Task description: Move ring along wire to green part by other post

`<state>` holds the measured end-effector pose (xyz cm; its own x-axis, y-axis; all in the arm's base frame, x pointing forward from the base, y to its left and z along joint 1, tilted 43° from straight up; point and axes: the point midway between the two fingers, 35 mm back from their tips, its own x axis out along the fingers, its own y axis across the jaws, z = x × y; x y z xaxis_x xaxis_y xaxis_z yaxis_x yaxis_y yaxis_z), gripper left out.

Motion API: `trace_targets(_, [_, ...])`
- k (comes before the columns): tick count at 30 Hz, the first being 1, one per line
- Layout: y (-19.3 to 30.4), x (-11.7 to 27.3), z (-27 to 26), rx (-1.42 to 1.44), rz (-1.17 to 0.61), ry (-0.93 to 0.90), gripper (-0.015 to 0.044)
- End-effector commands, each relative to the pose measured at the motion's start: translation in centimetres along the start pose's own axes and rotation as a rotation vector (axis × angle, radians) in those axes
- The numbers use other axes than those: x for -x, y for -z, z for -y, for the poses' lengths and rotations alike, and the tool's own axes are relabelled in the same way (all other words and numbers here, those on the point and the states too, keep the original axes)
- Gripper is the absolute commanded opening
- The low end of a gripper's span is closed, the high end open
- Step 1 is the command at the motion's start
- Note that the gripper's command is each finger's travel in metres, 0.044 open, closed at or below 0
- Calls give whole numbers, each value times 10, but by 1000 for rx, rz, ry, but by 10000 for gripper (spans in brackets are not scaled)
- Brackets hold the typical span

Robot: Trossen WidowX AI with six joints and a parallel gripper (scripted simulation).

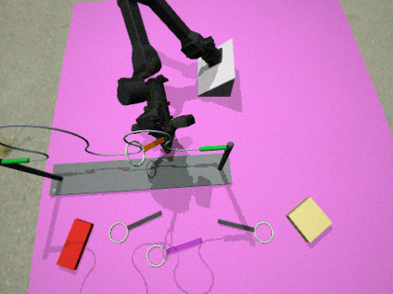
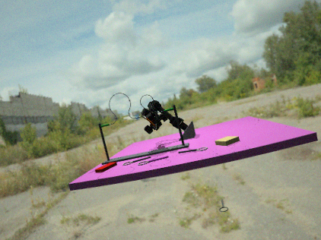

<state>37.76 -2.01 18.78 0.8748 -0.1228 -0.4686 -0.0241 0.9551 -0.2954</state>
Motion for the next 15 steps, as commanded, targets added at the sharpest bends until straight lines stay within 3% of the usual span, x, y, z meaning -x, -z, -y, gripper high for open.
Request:
trace_targets(1, [-1,3,-18,-88,-8,-58,-150])
trace_targets(15, [-14,17,-69,-389,-48,-231,-150])
